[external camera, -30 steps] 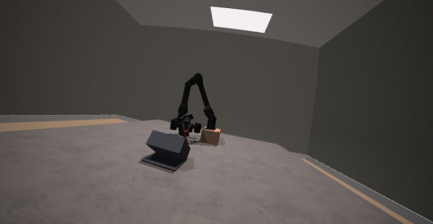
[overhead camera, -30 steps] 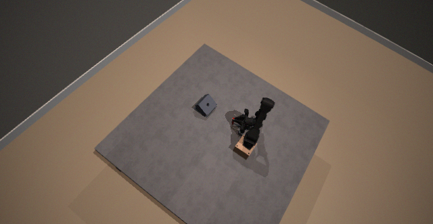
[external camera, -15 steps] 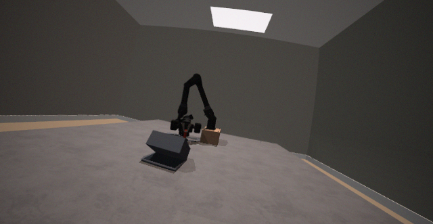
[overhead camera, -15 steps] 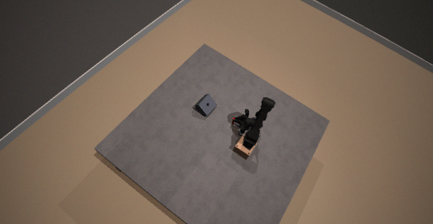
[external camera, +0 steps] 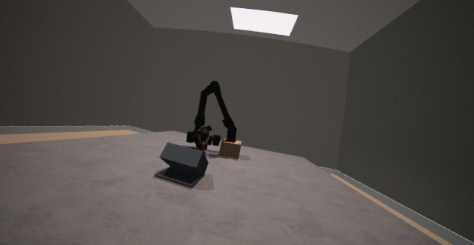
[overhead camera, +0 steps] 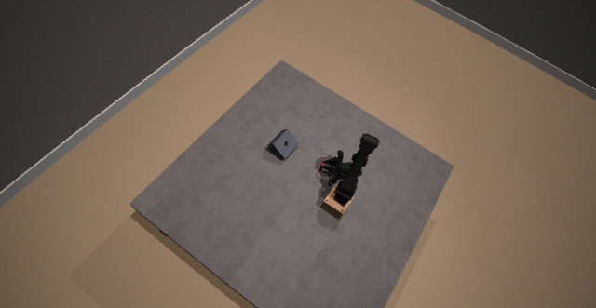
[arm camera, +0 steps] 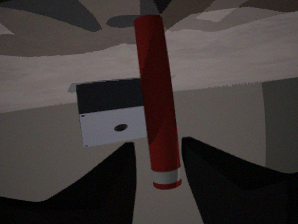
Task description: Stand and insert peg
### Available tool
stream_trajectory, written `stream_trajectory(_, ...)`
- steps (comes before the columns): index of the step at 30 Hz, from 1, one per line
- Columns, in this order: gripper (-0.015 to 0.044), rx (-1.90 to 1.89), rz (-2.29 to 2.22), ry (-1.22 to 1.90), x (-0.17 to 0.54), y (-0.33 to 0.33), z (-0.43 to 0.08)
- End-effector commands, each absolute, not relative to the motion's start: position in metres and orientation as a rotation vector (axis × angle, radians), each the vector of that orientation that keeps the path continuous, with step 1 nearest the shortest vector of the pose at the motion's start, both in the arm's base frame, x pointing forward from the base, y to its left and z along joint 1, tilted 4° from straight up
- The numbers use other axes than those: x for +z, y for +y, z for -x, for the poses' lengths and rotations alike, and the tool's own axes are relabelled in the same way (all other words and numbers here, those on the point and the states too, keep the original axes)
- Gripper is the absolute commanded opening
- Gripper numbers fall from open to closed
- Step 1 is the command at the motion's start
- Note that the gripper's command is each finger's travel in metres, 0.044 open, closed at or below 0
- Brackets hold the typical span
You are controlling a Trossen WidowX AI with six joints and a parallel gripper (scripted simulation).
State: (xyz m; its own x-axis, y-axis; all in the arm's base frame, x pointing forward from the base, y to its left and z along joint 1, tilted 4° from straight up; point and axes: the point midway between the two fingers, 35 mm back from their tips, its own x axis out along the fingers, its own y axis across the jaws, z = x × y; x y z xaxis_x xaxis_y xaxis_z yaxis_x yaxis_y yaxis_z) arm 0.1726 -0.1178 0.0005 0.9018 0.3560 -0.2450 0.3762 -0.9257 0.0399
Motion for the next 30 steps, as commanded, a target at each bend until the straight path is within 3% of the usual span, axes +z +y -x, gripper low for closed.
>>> stream_trajectory(1, 0.0130, -0.360, -2.979, 0.575, 0.0005, -0.1178, -0.1726)
stream_trajectory(21, 0.0130, -0.360, -2.979, 0.575, 0.0005, -0.1178, -0.1726)
stream_trajectory(30, 0.0366, -0.360, -2.979, 0.575, 0.0005, -0.1178, -0.1726)
